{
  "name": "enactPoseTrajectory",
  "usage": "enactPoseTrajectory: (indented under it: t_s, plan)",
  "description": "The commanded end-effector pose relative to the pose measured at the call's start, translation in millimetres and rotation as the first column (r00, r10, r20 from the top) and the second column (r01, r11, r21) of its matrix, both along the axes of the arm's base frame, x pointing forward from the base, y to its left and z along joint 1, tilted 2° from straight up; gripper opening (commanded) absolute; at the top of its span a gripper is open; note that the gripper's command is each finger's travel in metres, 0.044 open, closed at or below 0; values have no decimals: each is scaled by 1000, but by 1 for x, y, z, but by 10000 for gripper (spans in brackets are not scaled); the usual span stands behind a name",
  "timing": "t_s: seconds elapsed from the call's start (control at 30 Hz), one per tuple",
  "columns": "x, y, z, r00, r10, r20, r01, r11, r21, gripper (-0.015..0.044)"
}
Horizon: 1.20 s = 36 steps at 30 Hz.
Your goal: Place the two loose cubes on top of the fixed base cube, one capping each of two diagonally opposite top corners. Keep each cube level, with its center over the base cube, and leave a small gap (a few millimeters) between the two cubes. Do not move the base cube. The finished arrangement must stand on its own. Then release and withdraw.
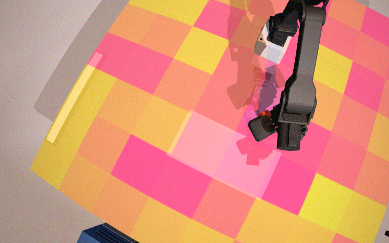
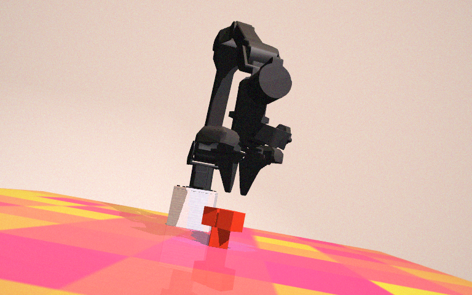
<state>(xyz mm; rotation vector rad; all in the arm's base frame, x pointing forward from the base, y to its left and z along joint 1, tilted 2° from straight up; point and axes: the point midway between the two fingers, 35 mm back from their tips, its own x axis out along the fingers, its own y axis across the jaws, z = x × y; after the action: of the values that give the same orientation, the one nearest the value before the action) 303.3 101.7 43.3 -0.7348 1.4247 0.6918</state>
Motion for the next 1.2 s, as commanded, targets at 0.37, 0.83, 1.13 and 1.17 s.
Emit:
enactPoseTrajectory:
  t_s: [0.37,0.83,1.13,1.17]
  plan:
    - [3,1,17,1000,-4,17,4,1000,6,205]
    - [2,1,22,1000,-4,17,4,1000,6,205]
    - [1,1,26,1000,1,9,-1,1000,3,362]
    - [1,1,27,1000,1,9,-1,1000,3,389]
